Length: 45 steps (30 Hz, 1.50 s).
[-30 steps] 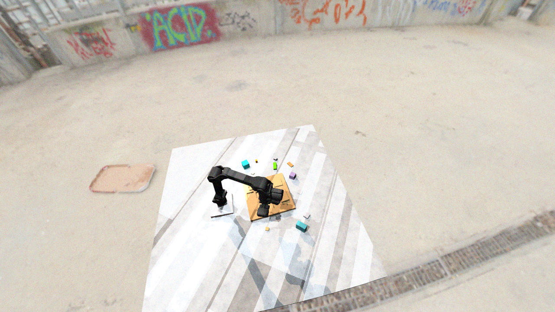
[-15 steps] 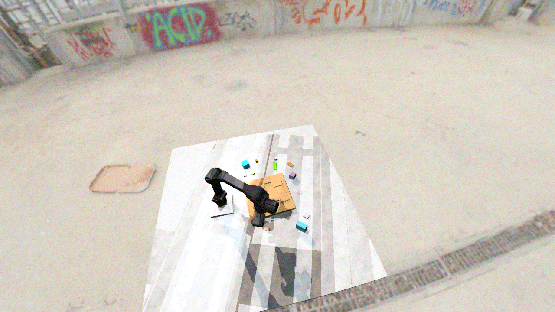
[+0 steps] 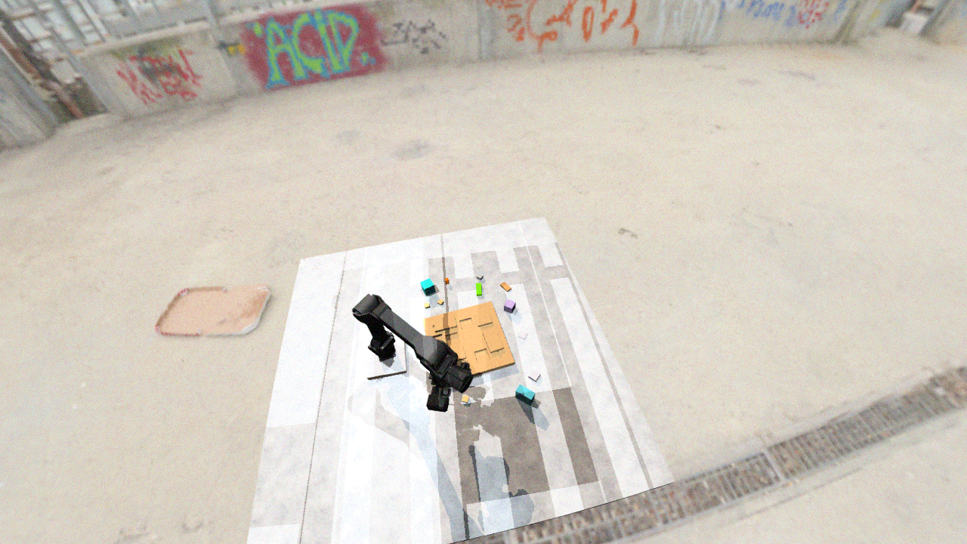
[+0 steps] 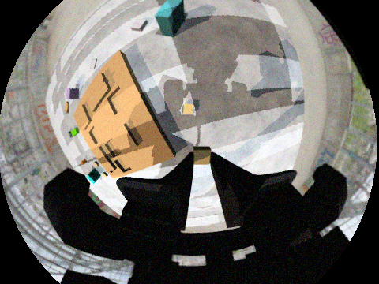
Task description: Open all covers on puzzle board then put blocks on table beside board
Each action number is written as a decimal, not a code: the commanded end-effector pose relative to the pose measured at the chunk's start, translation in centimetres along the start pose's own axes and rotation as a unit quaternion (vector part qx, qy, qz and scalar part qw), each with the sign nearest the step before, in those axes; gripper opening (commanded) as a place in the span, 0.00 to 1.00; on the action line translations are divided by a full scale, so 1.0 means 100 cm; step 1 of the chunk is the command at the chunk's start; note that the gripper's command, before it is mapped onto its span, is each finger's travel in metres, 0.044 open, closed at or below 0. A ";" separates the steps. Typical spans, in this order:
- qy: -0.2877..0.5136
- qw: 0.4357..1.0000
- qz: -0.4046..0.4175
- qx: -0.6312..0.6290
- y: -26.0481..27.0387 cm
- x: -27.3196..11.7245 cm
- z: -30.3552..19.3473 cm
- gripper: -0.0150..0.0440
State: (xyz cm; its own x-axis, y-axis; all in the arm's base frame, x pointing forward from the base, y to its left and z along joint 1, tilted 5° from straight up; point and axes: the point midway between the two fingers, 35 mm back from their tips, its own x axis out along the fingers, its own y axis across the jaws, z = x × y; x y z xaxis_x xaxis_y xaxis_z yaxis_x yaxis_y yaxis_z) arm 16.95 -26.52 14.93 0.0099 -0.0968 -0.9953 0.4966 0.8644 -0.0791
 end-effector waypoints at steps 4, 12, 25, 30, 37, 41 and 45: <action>-0.005 1.000 -0.001 -0.002 -0.006 0.002 -0.003 0.39; -0.005 1.000 -0.001 -0.002 -0.007 0.015 -0.001 0.39; -0.005 1.000 -0.001 -0.002 -0.008 0.036 0.001 0.39; -0.005 1.000 -0.001 -0.002 -0.008 0.045 0.002 0.39; -0.005 1.000 -0.001 -0.002 -0.008 0.056 0.002 0.39; -0.005 1.000 -0.001 -0.002 -0.008 0.063 0.002 0.39; -0.005 1.000 -0.001 -0.002 -0.008 0.069 0.001 0.39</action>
State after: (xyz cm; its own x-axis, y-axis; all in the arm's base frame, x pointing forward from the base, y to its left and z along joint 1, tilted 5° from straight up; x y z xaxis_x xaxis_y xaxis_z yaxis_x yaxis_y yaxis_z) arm 16.74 -28.01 8.75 0.0180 -0.1114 -0.9936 0.4966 0.8635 -0.0878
